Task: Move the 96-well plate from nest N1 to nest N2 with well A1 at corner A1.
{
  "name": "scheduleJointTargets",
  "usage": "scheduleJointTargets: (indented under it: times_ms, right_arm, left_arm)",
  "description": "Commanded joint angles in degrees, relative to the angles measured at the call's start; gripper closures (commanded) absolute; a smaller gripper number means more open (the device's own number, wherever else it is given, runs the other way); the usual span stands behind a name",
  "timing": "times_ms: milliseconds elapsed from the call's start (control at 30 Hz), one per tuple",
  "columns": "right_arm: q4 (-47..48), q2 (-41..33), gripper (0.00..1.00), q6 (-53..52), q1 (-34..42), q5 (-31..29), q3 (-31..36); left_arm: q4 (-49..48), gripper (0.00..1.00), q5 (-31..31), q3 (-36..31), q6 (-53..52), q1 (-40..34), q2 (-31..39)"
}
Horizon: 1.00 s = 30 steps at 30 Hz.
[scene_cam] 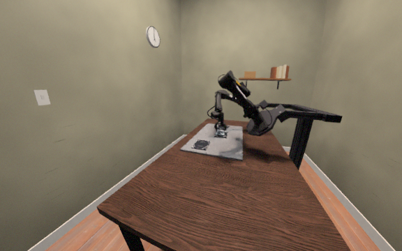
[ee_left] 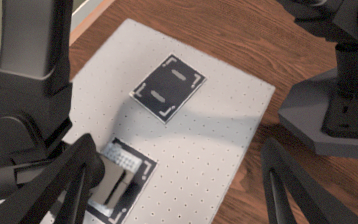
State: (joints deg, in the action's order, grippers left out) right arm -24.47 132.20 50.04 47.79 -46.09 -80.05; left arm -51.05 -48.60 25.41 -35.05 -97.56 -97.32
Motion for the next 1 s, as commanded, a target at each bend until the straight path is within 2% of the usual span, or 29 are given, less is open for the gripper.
scheduleJointTargets:
  times_ms: [0, 567, 967]
  right_arm:
    - [-0.07, -0.08, 0.22, -0.75, 1.38, -0.26, -1.04]
    - [4.31, -2.04, 0.22, -2.78, 2.96, -1.44, 3.98]
    - [3.69, -2.18, 0.22, -2.71, 3.11, -1.27, 4.43]
  left_arm:
    - [-1.03, 0.0, 0.12, -0.05, -0.07, -0.8, -0.05]
    - [-1.03, 0.0, 0.12, -0.05, -0.07, -0.8, -0.05]
    - [-1.03, 0.0, 0.12, -0.05, -0.07, -0.8, -0.05]
